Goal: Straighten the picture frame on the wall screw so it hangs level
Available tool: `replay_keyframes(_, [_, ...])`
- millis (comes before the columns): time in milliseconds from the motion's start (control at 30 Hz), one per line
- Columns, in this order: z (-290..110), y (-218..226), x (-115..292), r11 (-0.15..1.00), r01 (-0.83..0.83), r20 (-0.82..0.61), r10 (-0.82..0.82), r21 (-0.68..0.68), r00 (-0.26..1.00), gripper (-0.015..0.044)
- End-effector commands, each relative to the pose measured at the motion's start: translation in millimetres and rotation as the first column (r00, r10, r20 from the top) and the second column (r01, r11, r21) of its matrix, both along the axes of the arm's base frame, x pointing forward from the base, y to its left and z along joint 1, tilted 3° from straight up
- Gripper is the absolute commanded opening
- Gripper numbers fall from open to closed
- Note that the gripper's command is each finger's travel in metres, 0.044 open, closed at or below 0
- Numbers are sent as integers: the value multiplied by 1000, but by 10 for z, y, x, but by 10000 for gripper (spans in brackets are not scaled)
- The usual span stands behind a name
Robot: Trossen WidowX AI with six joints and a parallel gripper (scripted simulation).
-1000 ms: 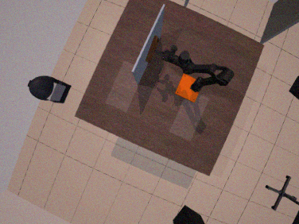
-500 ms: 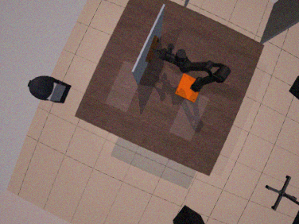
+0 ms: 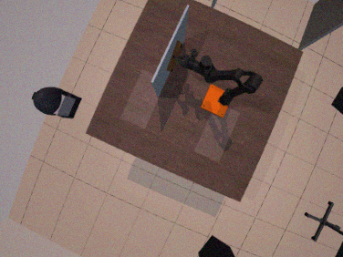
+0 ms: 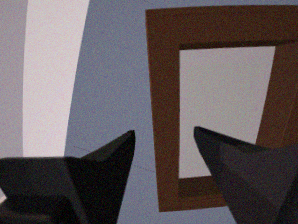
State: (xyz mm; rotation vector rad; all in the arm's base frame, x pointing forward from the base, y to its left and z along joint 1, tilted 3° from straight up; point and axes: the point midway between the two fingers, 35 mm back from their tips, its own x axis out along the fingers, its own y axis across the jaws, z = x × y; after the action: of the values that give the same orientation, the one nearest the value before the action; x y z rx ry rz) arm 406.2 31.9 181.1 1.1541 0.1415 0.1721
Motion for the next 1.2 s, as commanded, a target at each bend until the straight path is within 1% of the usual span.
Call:
replay_keyframes(0, [3, -5, 4, 1000, 5, 1, -5, 3, 1000, 260])
replay_keyframes(833, [5, -8, 6, 1000, 5, 1, -5, 3, 1000, 260])
replay_keyframes(1033, [5, -8, 6, 1000, 5, 1, -5, 3, 1000, 103])
replay_keyframes(1167, [5, -8, 6, 1000, 5, 1, -5, 3, 1000, 76])
